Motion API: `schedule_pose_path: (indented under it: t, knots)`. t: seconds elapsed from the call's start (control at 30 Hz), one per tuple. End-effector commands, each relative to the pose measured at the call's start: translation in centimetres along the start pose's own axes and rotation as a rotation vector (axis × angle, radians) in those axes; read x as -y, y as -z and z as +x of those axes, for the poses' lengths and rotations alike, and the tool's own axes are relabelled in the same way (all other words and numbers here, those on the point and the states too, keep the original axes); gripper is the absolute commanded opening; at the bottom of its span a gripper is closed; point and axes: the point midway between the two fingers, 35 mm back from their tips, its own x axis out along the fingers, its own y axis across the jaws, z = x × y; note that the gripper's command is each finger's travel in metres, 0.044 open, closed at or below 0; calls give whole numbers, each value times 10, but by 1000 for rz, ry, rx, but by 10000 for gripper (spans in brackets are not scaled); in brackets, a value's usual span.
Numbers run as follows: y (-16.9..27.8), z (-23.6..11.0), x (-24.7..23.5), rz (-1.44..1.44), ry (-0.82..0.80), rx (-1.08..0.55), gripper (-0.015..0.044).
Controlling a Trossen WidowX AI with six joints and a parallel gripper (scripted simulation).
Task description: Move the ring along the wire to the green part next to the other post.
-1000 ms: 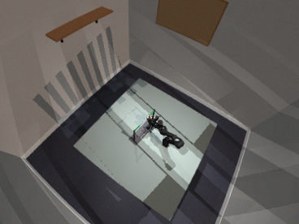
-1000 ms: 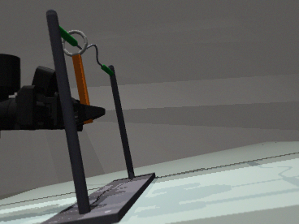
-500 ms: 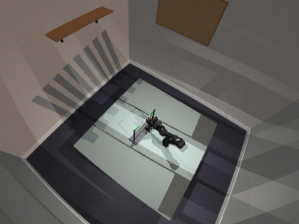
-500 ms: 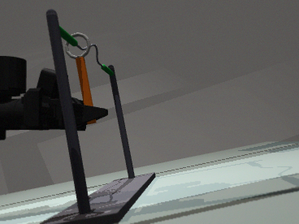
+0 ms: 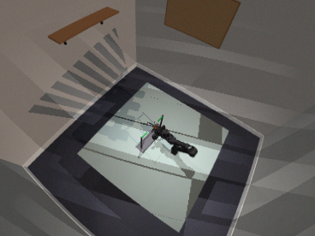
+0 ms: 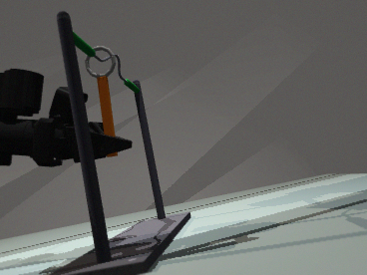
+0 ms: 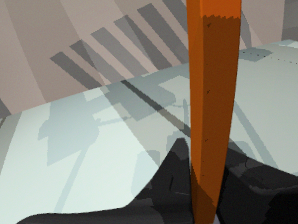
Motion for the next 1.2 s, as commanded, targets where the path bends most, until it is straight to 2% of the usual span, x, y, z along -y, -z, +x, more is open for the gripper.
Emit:
schedule_pose_path:
  t: [0.0,0.57,1.17]
  knots:
    - [-4,-8,-9,46,7,-45,-150]
    - [-14,-42,-58,312,10,-330,-150]
    - [-27,-42,-87,410,20,-340,-150]
